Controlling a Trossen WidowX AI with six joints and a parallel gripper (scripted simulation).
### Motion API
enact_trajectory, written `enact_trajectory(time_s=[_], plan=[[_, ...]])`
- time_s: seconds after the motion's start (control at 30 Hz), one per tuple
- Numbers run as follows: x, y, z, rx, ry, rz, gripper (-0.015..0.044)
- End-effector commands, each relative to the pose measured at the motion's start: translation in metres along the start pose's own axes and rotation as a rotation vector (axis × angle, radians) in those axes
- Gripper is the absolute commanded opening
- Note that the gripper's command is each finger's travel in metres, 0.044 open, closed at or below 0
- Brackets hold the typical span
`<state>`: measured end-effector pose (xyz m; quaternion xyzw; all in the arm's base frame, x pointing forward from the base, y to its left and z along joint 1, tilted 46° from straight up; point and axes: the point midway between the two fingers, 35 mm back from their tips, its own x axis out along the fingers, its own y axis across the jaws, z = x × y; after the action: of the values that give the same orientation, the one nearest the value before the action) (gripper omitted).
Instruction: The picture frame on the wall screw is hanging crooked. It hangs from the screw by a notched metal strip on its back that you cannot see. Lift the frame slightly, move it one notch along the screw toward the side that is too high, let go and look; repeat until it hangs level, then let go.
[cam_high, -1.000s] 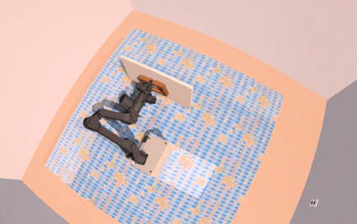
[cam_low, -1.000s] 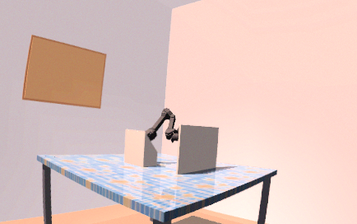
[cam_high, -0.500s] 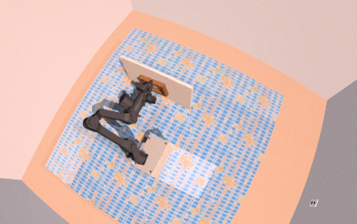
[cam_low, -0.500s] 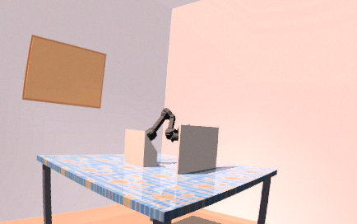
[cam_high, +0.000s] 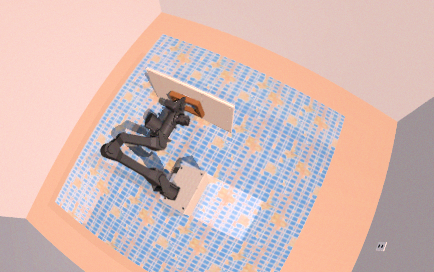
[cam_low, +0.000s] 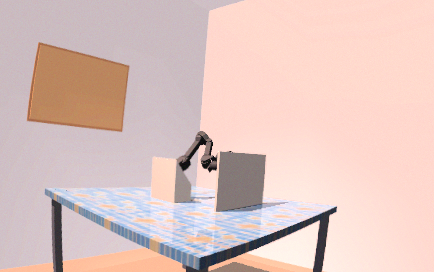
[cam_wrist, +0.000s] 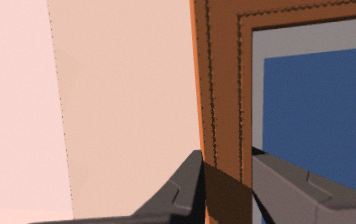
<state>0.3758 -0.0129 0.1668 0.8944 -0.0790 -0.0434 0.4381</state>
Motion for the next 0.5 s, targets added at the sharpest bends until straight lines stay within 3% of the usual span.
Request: enact_trajectory(time_s=[0.0, 0.47], plan=[[-0.0002, 0.0054, -0.0004, 0.000, -0.001, 0.012, 0.0000], [-0.0003, 0.0093, -0.0004, 0.000, -0.001, 0.012, 0.0000]])
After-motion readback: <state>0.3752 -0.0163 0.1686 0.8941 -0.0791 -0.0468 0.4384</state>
